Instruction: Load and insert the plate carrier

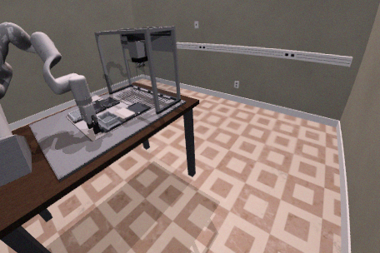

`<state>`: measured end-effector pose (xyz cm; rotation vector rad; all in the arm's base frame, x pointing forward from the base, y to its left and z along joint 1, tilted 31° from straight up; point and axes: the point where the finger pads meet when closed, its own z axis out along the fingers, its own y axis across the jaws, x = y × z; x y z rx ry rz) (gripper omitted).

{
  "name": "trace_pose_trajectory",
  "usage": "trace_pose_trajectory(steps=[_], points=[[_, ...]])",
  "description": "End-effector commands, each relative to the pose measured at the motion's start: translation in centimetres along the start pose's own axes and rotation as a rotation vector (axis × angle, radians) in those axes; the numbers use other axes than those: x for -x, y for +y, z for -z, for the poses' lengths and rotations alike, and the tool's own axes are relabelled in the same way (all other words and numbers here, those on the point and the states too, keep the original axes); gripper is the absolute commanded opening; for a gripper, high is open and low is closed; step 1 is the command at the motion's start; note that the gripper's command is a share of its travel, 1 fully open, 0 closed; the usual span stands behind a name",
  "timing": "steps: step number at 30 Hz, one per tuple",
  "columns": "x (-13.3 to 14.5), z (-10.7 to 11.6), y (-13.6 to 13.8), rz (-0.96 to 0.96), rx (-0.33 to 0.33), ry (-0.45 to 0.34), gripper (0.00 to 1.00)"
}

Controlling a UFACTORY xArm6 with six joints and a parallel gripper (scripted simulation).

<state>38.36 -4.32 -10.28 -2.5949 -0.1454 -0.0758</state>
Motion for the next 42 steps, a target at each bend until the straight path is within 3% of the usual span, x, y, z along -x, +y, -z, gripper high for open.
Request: trace_pose_trajectory(steps=[1,42], points=[[-0.5,0.1,0.1,0.001,0.002,0.003,0.82],[-4.2,0.1,0.1,0.001,0.002,0.004,0.82]])
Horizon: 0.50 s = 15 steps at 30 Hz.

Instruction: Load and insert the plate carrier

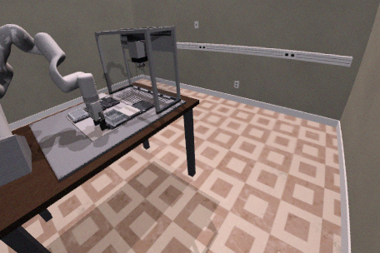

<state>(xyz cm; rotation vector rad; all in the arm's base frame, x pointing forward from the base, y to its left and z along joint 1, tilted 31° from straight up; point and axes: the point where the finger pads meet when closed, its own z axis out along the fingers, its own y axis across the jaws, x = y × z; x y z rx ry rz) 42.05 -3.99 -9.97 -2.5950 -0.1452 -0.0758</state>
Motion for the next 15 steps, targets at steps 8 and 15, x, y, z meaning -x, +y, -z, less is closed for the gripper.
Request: trace_pose_trajectory(steps=[8,15], points=[[-1.1,0.1,0.1,0.001,0.002,0.004,0.82],[-1.8,0.2,0.1,0.001,0.002,0.004,0.82]])
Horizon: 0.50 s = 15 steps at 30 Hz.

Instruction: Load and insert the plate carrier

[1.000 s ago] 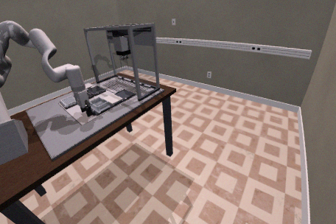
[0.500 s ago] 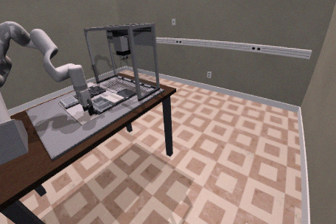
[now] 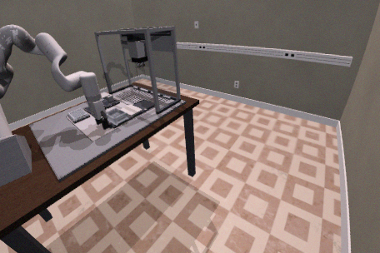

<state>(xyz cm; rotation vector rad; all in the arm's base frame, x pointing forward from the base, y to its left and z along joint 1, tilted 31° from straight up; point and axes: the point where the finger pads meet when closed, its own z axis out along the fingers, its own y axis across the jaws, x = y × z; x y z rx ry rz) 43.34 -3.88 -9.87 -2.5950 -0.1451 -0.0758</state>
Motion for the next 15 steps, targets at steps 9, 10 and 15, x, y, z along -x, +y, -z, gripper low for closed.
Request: trace_pose_trajectory(steps=[9,10,15], points=[[-1.2,0.2,0.1,0.001,0.002,0.004,0.82],[-1.3,0.2,0.1,0.001,0.002,0.004,0.82],[-1.8,0.2,0.1,0.001,0.002,0.004,0.82]])
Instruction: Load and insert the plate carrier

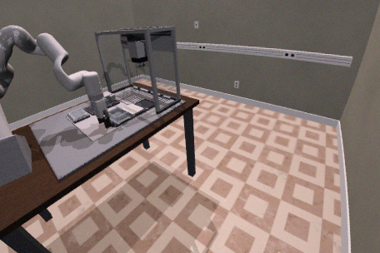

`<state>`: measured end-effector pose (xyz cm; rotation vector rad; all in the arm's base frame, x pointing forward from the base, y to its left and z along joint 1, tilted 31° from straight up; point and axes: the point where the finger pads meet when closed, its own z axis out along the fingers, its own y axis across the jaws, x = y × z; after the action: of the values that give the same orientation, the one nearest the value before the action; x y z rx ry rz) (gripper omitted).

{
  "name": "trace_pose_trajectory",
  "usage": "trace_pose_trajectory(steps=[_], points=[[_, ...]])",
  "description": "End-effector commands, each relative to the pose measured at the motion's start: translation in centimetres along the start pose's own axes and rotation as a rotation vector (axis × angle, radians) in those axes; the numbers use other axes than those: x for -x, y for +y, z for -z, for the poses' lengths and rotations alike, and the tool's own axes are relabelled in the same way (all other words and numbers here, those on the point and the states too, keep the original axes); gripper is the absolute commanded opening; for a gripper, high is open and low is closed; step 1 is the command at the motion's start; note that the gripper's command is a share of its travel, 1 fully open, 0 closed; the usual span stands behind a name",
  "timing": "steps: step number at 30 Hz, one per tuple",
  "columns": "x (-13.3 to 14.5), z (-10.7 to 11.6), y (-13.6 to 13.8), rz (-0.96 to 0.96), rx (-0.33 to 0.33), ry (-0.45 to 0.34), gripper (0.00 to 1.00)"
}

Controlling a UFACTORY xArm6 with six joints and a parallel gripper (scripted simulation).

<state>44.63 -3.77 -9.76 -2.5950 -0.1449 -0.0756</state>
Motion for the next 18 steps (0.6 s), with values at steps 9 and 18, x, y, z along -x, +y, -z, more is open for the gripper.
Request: trace_pose_trajectory(steps=[9,18], points=[[-1.4,0.2,0.0,0.001,0.002,0.004,0.82],[-2.1,0.2,0.0,0.001,0.002,0.004,0.82]])
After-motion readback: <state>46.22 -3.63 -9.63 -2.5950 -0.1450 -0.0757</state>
